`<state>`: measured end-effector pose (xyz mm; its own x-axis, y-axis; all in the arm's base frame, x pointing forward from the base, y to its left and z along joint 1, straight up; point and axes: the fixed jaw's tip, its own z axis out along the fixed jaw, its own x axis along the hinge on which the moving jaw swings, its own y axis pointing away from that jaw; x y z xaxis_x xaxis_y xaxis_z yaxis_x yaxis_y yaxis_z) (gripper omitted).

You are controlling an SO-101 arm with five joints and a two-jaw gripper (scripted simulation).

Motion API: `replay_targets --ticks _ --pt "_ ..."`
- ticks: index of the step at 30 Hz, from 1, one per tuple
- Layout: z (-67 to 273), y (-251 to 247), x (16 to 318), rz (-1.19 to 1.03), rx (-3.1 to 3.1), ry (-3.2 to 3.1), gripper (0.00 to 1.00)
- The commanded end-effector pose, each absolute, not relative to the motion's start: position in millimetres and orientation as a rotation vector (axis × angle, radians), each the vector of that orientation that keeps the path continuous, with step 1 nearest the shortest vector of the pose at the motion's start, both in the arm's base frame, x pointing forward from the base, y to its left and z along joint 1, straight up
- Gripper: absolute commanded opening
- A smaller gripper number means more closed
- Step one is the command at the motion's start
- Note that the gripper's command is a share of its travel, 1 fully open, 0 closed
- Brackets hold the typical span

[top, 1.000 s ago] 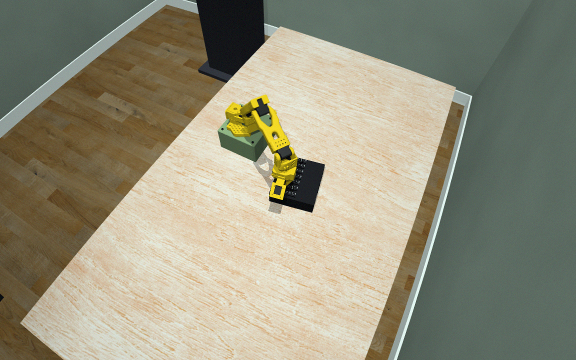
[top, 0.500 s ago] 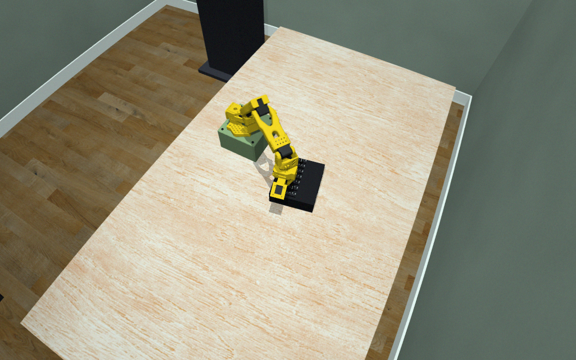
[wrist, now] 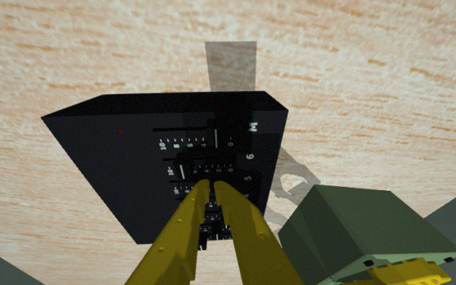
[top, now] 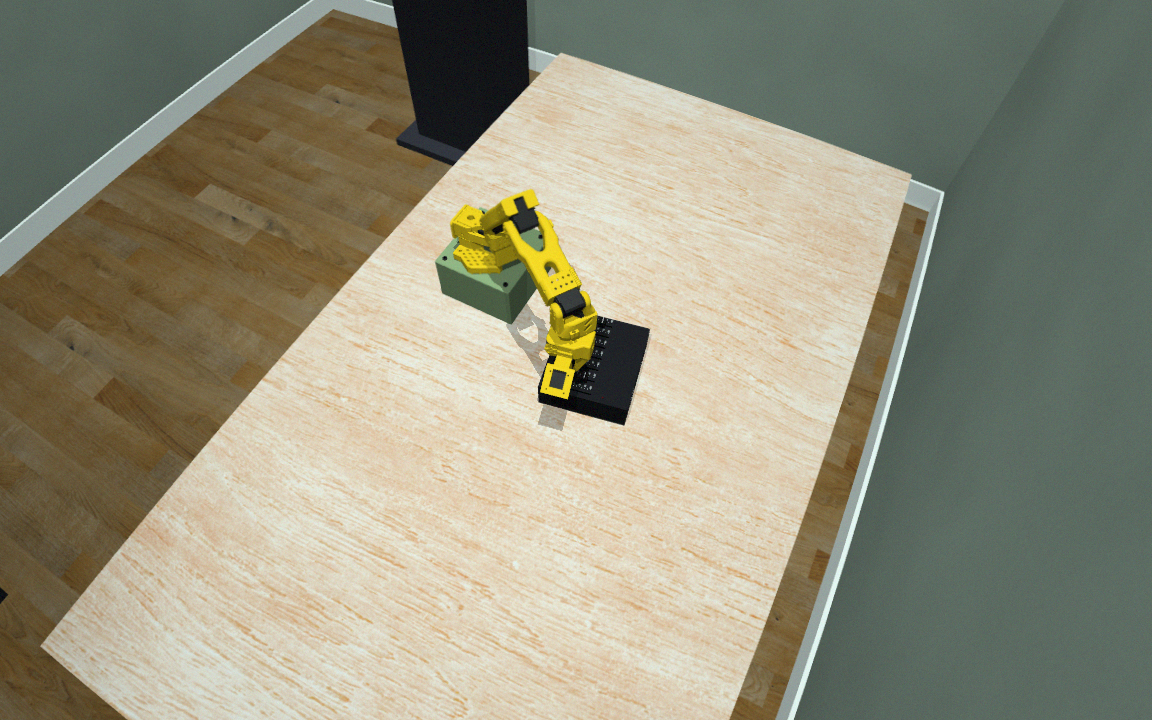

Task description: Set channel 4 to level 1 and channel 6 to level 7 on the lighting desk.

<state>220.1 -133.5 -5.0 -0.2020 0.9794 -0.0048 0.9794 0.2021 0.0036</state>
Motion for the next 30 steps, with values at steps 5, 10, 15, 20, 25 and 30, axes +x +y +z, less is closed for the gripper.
replay_targets --ticks 5,10,15,20,25,30 --pt "-3.7 -134.9 219.9 0.001 1.981 2.43 0.0" --pt "-2.9 -135.0 220.0 0.001 1.981 2.43 0.0" --pt "1.3 -135.5 220.8 0.001 1.981 2.43 0.0" --pt "8.2 -136.1 221.7 0.001 1.981 2.43 0.0" --pt "12.6 -136.5 222.2 0.001 1.981 2.43 0.0" --pt "18.2 -136.8 222.6 0.001 1.981 2.43 0.0"
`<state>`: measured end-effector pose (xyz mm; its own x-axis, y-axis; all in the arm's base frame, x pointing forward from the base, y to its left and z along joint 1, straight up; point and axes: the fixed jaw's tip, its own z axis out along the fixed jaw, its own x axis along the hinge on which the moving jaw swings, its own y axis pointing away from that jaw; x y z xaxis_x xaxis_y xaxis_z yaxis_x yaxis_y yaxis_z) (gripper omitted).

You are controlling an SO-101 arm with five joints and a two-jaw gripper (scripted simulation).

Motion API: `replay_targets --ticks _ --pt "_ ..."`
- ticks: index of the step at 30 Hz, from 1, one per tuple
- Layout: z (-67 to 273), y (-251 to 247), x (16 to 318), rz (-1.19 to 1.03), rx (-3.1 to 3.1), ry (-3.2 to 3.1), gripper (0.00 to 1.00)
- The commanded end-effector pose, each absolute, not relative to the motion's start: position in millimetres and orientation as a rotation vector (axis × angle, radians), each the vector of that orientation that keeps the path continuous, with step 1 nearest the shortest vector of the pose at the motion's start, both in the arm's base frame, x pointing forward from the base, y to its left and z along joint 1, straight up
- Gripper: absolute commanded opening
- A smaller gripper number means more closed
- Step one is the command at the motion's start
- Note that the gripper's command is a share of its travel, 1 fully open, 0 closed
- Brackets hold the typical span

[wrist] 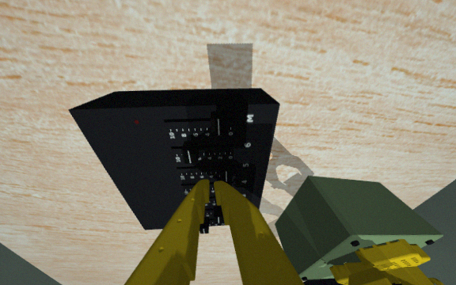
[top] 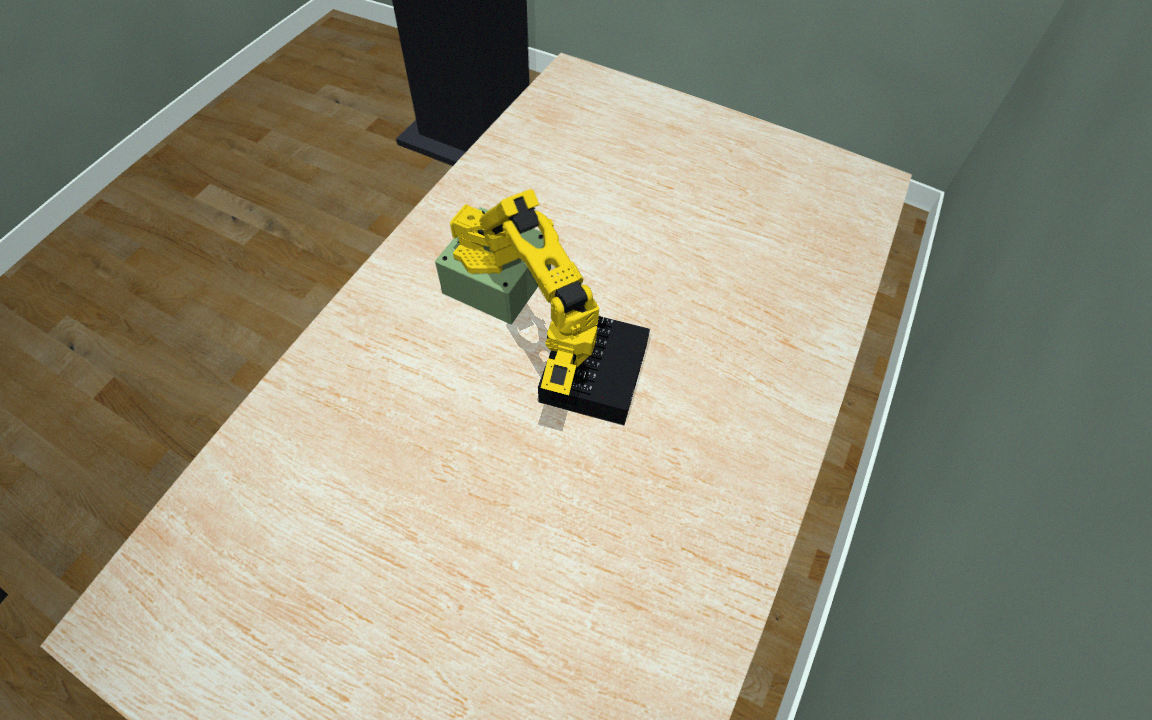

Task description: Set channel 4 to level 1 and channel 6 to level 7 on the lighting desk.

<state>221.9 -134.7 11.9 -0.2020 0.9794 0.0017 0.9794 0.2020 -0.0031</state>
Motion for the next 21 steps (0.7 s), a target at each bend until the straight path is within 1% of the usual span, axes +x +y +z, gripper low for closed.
replay_targets --ticks 1,21 --pt "18.9 -136.8 222.6 -0.001 -1.989 -2.44 0.0" --pt "17.0 -135.4 220.4 -0.001 -1.989 -2.44 0.0"
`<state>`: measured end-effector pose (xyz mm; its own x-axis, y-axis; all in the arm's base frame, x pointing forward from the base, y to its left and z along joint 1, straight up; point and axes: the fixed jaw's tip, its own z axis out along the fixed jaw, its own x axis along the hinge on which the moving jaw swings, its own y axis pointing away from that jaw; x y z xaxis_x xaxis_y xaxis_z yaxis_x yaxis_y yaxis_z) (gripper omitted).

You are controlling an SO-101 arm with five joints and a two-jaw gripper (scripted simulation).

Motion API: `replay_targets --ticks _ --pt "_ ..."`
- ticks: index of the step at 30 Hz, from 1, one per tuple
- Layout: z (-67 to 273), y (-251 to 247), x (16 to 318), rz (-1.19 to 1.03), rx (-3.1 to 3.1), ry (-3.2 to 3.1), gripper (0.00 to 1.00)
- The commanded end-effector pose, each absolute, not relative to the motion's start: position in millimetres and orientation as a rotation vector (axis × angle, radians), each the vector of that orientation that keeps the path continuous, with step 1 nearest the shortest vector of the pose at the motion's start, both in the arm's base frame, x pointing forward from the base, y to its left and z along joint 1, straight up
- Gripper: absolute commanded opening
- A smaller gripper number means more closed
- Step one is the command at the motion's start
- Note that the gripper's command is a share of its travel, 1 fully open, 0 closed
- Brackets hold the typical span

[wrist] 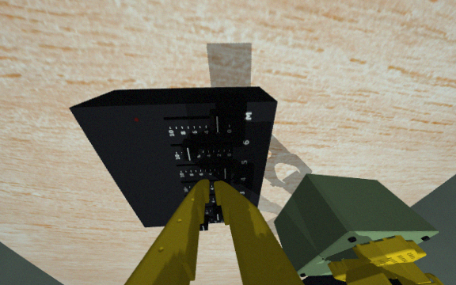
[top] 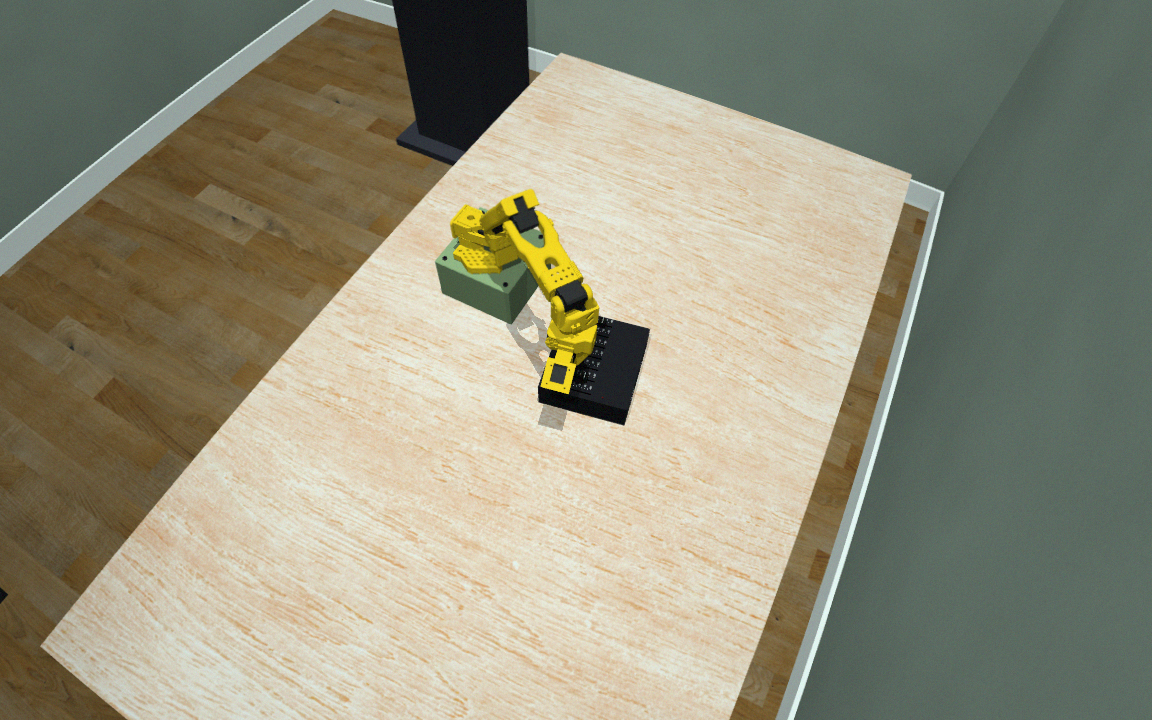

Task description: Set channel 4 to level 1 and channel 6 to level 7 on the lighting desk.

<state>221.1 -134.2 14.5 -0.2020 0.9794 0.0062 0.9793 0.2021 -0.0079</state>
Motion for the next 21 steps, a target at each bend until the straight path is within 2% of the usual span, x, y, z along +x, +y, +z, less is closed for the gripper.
replay_targets --ticks 1,21 --pt "16.8 -135.3 220.3 -0.001 -1.989 -2.44 0.0" --pt "19.3 -130.4 212.7 -0.001 -1.989 -2.44 0.0"
